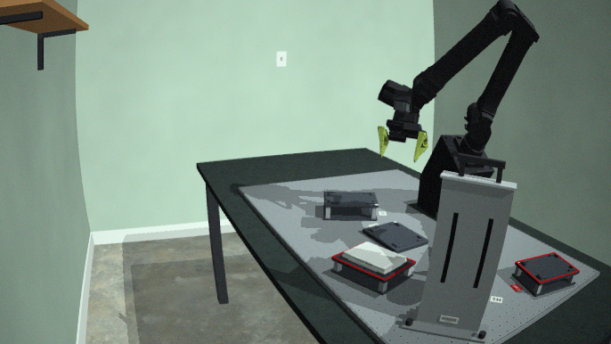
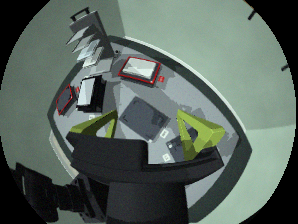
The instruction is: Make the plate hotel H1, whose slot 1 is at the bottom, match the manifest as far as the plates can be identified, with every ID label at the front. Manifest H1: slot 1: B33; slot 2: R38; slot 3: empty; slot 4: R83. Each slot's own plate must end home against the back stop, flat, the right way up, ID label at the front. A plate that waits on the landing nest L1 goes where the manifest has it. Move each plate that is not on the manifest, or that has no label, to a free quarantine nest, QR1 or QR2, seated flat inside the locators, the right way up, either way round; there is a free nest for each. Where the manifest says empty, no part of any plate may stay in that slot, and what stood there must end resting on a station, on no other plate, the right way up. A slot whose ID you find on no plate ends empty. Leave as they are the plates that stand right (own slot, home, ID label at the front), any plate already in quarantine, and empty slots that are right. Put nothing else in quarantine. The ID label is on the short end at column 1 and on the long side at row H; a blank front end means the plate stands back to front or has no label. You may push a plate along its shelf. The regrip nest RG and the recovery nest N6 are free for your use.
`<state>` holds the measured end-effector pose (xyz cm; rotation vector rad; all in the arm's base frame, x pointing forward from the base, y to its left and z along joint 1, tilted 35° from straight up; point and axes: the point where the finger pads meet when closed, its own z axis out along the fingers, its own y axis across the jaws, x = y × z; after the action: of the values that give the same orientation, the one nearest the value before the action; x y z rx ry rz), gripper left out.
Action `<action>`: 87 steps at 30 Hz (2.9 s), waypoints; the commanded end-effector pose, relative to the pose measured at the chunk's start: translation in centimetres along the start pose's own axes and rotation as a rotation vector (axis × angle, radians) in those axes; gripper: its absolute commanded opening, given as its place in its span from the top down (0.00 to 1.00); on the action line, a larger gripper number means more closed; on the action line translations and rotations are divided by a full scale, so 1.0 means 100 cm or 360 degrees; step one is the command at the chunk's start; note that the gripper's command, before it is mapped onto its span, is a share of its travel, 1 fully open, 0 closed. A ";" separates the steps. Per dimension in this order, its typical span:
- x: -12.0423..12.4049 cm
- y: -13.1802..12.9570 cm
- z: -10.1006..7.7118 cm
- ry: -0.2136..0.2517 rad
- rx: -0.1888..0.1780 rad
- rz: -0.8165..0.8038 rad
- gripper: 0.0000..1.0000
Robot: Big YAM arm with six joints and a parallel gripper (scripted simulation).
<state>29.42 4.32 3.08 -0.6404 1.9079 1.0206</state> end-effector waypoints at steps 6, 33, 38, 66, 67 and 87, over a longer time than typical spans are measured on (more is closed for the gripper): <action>-0.029 -0.020 -0.020 -0.0031 0.0042 -0.0059 0.00; -0.054 0.058 0.021 -0.0018 0.0007 -0.0048 0.00; -0.060 0.073 0.027 -0.0021 0.0006 -0.0047 0.00; -0.089 0.147 0.050 -0.0028 -0.0001 -0.0027 0.00; -0.087 0.151 0.051 -0.0023 -0.0001 -0.0020 0.00; -0.118 0.218 0.055 -0.0082 -0.0017 -0.0049 0.00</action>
<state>21.67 20.05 16.63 -0.6400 1.8986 0.9833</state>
